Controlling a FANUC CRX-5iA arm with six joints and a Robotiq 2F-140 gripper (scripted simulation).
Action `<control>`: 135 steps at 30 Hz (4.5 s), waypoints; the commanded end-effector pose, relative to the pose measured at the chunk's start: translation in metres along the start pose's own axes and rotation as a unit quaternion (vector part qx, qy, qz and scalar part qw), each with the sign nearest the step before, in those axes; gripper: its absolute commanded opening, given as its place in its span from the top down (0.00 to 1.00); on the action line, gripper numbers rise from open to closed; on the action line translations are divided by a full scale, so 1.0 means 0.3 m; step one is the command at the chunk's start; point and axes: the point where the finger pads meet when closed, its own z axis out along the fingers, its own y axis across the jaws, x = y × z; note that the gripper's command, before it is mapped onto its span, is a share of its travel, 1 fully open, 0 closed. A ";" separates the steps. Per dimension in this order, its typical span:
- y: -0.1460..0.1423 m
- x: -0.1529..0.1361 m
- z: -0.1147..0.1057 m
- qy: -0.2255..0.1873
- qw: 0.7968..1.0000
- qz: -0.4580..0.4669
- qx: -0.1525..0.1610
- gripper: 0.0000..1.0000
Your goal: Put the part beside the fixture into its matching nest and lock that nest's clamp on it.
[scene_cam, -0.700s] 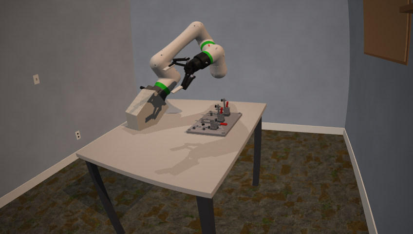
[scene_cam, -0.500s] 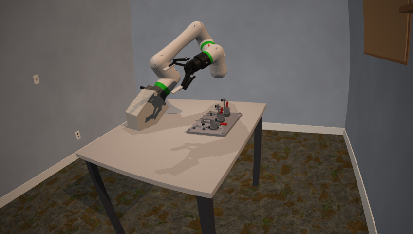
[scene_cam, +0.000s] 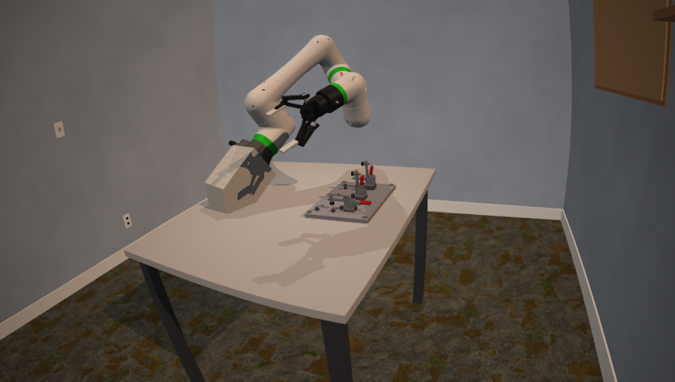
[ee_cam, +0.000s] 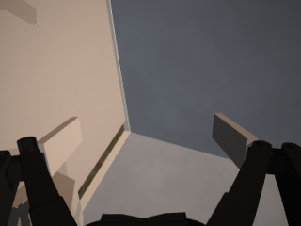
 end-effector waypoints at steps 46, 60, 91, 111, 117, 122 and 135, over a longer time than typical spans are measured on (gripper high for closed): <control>-0.469 0.190 -0.367 0.200 0.807 -0.142 0.538 0.00; -0.469 0.190 -0.367 0.200 0.807 -0.142 0.538 0.00; -0.469 0.190 -0.367 0.200 0.807 -0.142 0.538 1.00; -0.469 0.190 -0.367 0.200 0.807 -0.142 0.538 0.42; -0.469 0.190 -0.367 0.200 0.807 -0.142 0.538 0.42; -0.469 0.190 -0.367 0.200 0.807 -0.142 0.538 0.42; -0.469 0.190 -0.367 0.200 0.807 -0.142 0.538 0.72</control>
